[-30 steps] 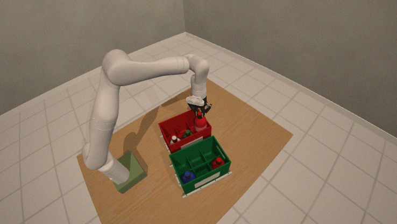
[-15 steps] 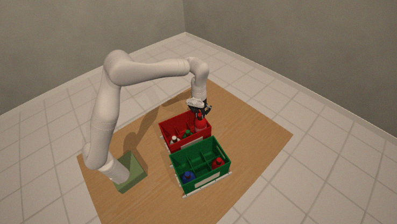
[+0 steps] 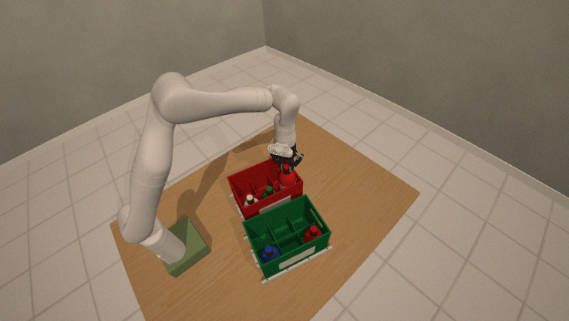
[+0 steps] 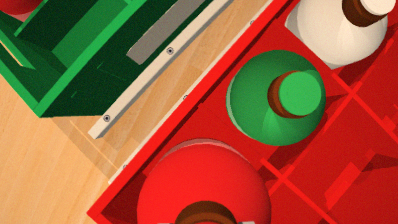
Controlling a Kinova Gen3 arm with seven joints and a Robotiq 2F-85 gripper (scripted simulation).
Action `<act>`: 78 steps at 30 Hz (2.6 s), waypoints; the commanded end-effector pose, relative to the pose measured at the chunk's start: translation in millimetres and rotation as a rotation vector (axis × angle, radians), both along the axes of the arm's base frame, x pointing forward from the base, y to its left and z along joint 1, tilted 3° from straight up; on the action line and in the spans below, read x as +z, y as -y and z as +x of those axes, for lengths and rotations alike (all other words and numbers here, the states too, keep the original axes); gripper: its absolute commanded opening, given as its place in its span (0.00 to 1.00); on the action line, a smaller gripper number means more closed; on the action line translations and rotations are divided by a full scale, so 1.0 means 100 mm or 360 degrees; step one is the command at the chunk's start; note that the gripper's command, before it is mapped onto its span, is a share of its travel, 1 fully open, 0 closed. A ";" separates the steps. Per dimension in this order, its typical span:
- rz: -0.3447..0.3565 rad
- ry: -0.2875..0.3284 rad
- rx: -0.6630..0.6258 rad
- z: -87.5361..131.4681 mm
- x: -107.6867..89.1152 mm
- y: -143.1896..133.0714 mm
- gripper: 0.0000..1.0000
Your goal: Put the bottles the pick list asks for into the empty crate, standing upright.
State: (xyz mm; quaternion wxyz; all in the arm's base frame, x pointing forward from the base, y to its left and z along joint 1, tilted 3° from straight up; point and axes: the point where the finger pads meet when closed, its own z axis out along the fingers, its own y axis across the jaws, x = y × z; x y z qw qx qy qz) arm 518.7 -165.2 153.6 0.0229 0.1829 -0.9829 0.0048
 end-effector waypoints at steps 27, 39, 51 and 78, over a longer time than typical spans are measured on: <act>-0.0001 0.0004 0.0000 0.00 -0.24 0.01 0.10; -0.0001 0.0004 0.0000 -0.01 -0.35 0.01 0.10; -0.0001 0.0004 0.0000 -0.01 -0.45 0.01 0.10; -0.0001 0.0004 0.0000 -0.02 -0.56 0.01 0.10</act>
